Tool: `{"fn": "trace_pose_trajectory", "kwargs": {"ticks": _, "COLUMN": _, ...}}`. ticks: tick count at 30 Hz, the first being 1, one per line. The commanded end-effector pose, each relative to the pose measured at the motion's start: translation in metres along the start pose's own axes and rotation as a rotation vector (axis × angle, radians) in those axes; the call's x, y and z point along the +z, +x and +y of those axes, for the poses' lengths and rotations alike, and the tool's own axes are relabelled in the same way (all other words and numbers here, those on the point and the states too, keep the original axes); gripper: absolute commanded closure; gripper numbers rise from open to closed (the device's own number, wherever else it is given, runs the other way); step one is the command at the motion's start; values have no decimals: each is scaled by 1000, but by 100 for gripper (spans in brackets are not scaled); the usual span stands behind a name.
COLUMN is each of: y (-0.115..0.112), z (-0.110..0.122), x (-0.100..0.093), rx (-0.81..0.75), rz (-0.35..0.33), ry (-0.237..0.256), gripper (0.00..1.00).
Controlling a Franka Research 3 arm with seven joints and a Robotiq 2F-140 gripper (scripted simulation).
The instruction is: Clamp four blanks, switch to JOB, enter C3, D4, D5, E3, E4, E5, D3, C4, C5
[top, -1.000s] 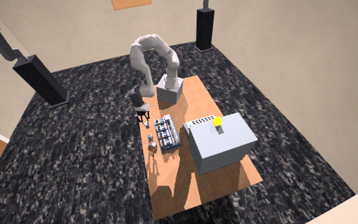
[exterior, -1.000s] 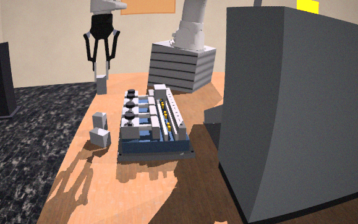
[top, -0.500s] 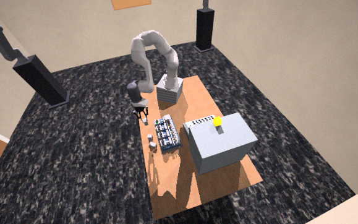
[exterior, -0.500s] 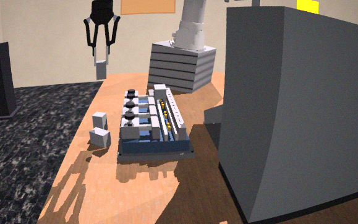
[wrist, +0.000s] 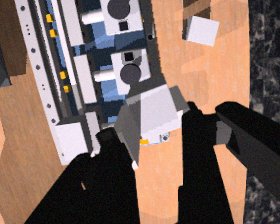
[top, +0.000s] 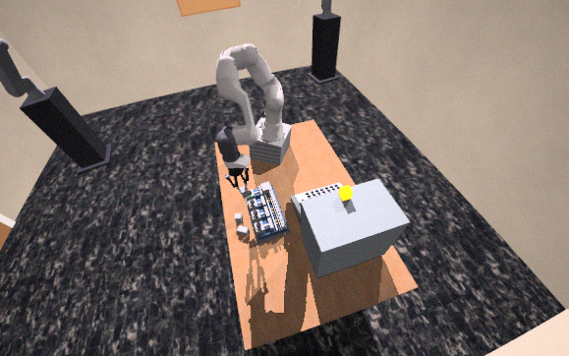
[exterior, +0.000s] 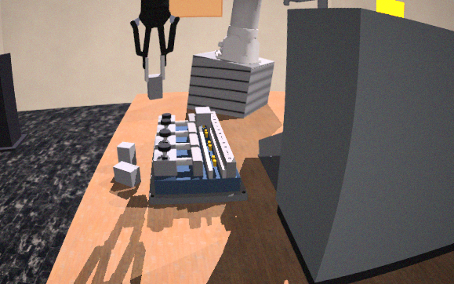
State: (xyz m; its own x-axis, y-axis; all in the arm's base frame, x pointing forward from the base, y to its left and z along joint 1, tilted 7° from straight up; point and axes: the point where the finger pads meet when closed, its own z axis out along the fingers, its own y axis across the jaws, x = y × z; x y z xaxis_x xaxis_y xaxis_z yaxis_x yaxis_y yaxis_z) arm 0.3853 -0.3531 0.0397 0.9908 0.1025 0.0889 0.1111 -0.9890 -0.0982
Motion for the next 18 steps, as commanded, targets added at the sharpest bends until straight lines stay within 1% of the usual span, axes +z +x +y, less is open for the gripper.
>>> {"fn": "trace_pose_trajectory", "kwargs": {"ticks": 1, "y": 22, "z": -26, "x": -8, "rx": 108, "rz": 26, "ry": -19, "gripper": 100}}
{"fn": "trace_pose_trajectory", "kwargs": {"ticks": 3, "y": 35, "z": -62, "x": -6, "rx": 146, "rz": 24, "ry": -17, "gripper": 100}}
{"fn": "trace_pose_trajectory", "kwargs": {"ticks": 5, "y": 41, "z": -92, "x": -2, "rx": 179, "rz": 18, "ry": -16, "gripper": 100}}
{"fn": "trace_pose_trajectory", "kwargs": {"ticks": 7, "y": 44, "z": -113, "x": 1, "rx": 203, "rz": 12, "ry": -16, "gripper": 100}}
{"fn": "trace_pose_trajectory", "kwargs": {"ticks": 8, "y": 44, "z": -119, "x": 2, "rx": 210, "rz": 10, "ry": -15, "gripper": 100}}
{"fn": "trace_pose_trajectory", "kwargs": {"ticks": 10, "y": 44, "z": -124, "x": 3, "rx": 216, "rz": 8, "ry": -15, "gripper": 100}}
{"fn": "trace_pose_trajectory", "kwargs": {"ticks": 18, "y": 44, "z": -124, "x": 3, "rx": 216, "rz": 8, "ry": -15, "gripper": 100}}
